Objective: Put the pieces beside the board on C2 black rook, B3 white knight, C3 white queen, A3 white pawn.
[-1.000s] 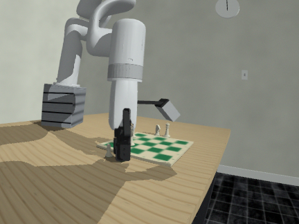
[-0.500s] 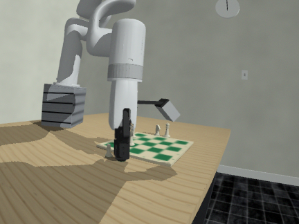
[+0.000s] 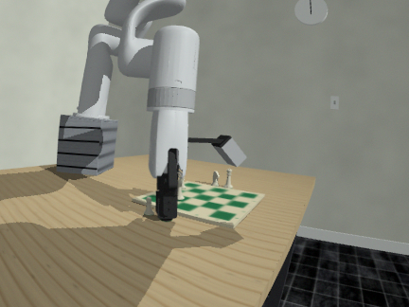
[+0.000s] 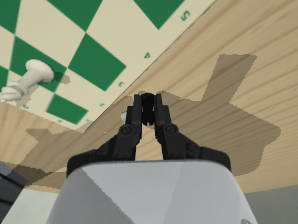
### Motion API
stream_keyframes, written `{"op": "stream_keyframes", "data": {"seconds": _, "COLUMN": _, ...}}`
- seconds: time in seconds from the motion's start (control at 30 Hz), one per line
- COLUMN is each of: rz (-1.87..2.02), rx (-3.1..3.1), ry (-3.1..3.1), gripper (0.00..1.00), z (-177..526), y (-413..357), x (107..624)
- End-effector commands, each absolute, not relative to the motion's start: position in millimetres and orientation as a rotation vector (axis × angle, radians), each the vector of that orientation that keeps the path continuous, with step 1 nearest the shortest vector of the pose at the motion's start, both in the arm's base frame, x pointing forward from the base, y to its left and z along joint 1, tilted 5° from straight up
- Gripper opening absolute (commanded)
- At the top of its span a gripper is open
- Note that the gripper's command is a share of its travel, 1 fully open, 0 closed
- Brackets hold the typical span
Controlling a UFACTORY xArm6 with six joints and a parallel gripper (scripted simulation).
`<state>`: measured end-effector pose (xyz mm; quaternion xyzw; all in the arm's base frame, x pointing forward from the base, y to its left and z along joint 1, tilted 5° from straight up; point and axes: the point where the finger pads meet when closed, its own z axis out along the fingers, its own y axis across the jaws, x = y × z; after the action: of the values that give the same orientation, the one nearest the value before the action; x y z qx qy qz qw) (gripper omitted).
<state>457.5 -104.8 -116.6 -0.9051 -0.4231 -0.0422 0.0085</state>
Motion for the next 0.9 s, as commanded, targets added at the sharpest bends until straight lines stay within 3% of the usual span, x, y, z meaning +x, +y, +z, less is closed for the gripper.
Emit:
{"op": "stream_keyframes", "data": {"seconds": 0.0, "rz": -0.136, "rx": -2.830, "ry": -1.323, "gripper": 0.00, "z": -115, "y": -105, "x": 459}}
{"op": "stream_keyframes", "data": {"seconds": 0.37, "rz": -0.136, "rx": -2.830, "ry": -1.323, "gripper": 0.00, "z": -109, "y": -106, "x": 459}}
{"op": "stream_keyframes", "data": {"seconds": 0.87, "rz": -0.136, "rx": -2.830, "ry": -1.323, "gripper": 0.00, "z": -27, "y": -110, "x": 453}}
